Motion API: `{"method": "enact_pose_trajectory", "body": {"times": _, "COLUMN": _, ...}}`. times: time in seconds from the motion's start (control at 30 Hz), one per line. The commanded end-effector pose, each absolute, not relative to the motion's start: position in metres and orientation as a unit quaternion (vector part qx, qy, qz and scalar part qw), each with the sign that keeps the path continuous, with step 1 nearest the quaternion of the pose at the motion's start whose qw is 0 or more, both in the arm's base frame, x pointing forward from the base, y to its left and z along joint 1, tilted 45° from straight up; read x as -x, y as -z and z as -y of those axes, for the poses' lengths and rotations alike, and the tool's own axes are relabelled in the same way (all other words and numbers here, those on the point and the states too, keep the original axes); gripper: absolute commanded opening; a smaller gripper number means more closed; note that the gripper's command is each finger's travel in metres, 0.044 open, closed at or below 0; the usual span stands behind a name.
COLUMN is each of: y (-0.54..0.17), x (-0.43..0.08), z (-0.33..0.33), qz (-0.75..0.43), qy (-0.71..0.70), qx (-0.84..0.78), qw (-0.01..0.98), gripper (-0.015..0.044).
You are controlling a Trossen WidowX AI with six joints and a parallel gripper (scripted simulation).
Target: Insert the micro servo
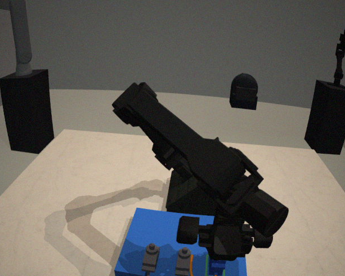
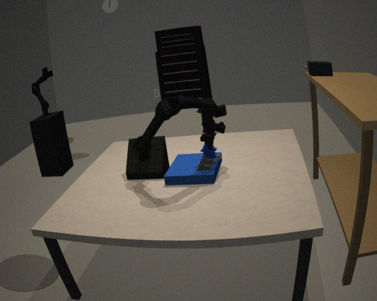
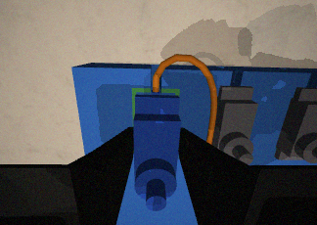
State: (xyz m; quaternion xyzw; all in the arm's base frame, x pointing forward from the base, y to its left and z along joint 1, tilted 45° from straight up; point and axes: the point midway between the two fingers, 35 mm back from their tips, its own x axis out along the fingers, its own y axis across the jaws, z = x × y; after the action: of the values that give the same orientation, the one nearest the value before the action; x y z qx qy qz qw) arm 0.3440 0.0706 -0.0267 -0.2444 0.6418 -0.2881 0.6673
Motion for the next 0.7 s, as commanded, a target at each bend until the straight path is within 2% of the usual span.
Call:
{"method": "enact_pose_trajectory", "body": {"times": 0.0, "y": 0.0296, "x": -0.3426, "z": -0.0675, "qz": -0.642, "qy": 0.288, "qx": 0.250, "qw": 0.665, "gripper": 0.0000}}
{"method": "enact_pose_trajectory", "body": {"times": 0.67, "y": 0.0390, "x": -0.3428, "z": -0.0581, "qz": -0.642, "qy": 0.288, "qx": 0.250, "qw": 0.665, "gripper": 0.0000}}
